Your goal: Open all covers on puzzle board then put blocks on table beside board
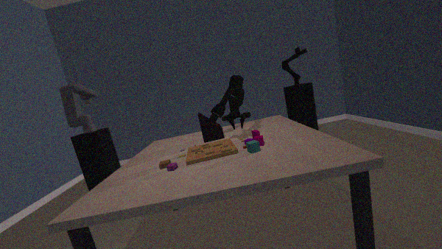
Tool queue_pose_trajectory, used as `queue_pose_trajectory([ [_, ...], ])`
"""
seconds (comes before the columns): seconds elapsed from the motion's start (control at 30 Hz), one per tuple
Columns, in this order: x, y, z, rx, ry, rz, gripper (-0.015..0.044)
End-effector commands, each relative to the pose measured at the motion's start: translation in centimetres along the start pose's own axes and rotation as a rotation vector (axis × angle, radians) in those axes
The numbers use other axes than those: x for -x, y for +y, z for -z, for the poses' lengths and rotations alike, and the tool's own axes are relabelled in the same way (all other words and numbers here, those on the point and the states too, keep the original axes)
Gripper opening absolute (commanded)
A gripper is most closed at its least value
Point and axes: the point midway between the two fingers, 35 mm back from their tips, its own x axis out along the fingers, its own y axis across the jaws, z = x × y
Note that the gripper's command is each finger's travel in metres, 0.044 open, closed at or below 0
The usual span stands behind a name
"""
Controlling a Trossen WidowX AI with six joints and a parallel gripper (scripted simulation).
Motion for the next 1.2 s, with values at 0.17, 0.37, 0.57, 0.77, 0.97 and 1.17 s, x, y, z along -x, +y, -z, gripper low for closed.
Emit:
queue_pose_trajectory([
  [0.17,0.4,0.0,-4.7,-0.153,-0.017,-0.003,0.002],
  [0.37,0.5,-0.6,-8.0,-0.268,-0.022,-0.003,0.0],
  [0.57,0.4,-1.7,-11.1,-0.397,-0.018,-0.001,0.0],
  [0.77,0.3,-3.1,-14.1,-0.525,-0.013,-0.002,0.0],
  [0.97,0.0,-5.0,-17.0,-0.654,-0.005,-0.005,0.0],
  [1.17,-0.1,-6.0,-18.6,-0.728,0.0,-0.008,0.0],
])
